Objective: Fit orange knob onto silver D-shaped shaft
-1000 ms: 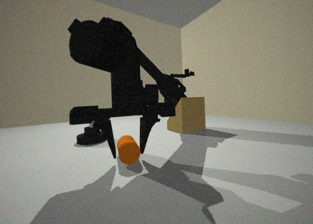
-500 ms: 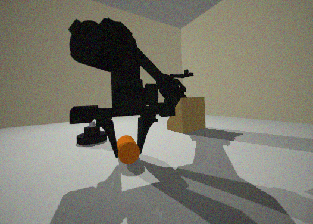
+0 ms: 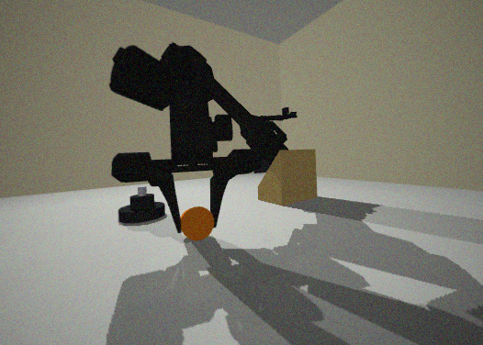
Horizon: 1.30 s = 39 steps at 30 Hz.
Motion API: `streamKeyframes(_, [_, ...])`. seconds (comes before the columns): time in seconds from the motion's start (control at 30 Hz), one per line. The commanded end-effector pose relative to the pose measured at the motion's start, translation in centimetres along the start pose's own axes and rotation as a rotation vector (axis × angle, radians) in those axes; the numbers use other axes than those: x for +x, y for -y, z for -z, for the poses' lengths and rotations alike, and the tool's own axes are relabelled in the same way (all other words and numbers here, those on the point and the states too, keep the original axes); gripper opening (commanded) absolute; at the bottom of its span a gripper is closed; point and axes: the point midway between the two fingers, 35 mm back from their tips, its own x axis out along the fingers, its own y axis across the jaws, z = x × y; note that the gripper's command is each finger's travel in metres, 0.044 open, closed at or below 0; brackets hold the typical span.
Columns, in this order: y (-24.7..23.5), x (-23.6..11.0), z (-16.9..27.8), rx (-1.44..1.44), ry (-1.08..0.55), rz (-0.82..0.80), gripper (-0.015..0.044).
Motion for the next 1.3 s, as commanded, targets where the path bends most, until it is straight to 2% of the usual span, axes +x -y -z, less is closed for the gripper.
streamKeyframes(0.0, [-0.1, -0.3, 0.4, -0.005, 0.059, -0.002, 0.0179])
streamKeyframes(1.27, [-0.2, -1.7, 3.8, -0.009, 0.625, -0.005, 0.0179])
